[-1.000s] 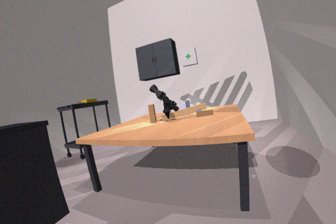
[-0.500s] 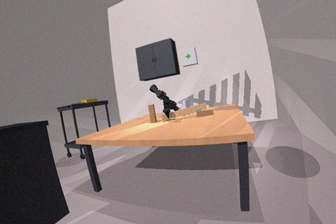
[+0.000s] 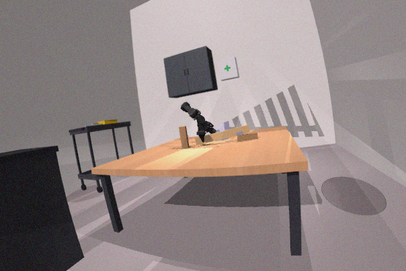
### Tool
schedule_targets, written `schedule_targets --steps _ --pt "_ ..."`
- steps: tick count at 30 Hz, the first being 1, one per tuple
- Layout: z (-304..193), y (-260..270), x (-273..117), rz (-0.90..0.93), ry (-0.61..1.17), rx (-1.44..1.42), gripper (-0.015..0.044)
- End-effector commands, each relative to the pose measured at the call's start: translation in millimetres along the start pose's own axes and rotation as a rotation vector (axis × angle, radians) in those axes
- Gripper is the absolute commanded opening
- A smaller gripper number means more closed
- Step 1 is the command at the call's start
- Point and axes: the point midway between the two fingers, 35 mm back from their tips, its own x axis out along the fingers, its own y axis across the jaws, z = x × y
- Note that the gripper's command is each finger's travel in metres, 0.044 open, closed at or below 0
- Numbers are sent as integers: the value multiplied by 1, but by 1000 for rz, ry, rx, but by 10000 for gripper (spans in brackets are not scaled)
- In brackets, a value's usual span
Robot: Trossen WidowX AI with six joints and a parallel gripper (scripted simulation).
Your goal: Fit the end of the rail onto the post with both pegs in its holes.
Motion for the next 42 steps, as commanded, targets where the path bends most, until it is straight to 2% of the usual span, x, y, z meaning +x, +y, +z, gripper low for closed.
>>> schedule_targets --steps 1,42 --pt "2 -2 -5 -9 -12 0 0" --pt "1 -3 -26 -9 -13 0 0"
